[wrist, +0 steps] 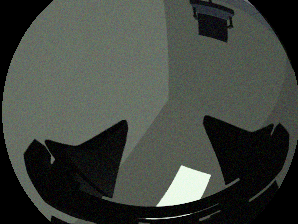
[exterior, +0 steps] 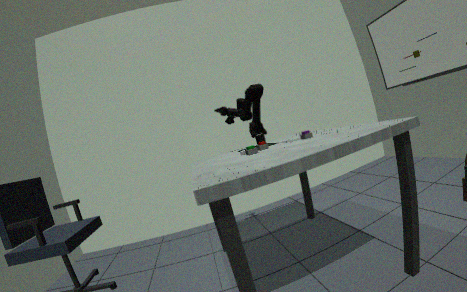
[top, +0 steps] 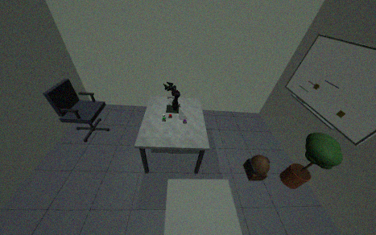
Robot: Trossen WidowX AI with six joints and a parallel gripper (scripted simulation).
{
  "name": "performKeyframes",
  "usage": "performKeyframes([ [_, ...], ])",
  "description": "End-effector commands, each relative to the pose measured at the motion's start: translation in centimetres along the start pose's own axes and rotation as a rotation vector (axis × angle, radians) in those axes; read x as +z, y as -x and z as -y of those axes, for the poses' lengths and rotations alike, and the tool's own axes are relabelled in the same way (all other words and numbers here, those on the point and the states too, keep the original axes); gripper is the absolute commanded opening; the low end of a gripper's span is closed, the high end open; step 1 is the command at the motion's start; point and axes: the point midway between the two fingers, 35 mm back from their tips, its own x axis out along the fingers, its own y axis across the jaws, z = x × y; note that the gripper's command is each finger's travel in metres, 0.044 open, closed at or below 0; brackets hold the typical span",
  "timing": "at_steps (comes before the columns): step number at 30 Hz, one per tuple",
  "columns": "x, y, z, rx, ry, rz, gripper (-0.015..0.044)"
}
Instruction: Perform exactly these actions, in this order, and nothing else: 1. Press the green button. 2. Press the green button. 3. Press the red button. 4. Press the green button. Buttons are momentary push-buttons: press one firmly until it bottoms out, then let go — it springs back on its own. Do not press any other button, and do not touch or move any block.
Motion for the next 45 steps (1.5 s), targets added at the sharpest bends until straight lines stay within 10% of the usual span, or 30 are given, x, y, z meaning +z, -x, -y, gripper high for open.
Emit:
performKeyframes([
  [1,0.1,-0.2,0.1,-0.003,-0.015,0.004,0.0400],
  [13,7.3,-8.9,11.2,-0.143,-0.910,0.446,0.0400],
  [22,11.7,-8.4,25.1,-0.068,-1.339,0.967,0.0400],
  [45,9.3,18.4,46.3,0.775,-1.051,1.896,0.0400],
])
